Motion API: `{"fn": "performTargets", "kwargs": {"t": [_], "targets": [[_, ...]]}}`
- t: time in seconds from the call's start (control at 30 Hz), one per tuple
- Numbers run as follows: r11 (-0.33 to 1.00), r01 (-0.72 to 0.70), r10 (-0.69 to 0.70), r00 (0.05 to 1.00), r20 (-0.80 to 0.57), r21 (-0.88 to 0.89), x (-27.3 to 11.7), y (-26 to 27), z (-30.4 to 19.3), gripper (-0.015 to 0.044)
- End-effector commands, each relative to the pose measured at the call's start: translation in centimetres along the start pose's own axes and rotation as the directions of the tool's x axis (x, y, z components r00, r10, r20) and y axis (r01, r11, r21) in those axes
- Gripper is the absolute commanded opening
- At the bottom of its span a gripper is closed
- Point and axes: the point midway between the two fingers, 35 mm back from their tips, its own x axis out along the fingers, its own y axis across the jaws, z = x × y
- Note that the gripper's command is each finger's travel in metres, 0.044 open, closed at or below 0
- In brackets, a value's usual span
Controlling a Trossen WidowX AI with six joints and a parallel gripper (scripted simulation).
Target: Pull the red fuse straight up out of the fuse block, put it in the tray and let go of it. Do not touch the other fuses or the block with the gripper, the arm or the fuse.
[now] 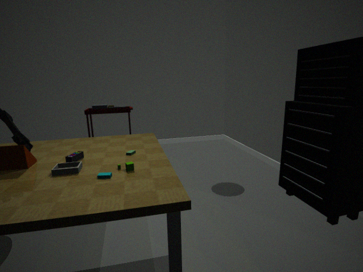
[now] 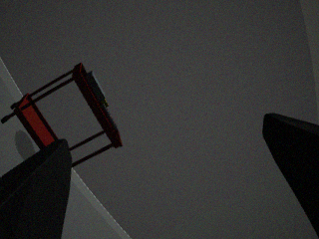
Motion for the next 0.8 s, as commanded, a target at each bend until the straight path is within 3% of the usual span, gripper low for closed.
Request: {"fn": "performTargets", "kwargs": {"t": [0.0, 0.4, 0.77], "targets": [[1.0, 0.001, -0.001, 1.0, 0.0, -0.001, 0.1, 0.1, 0.0, 0.0374], [0.996, 0.053, -0.052, 0.999, 0.009, -0.066, 7.1, 5.5, -5.1, 0.0061], [0.991, 0.062, -0.061, 0.998, 0.006, -0.117, 13.9, 9.7, -13.6, 0.0061]]}}
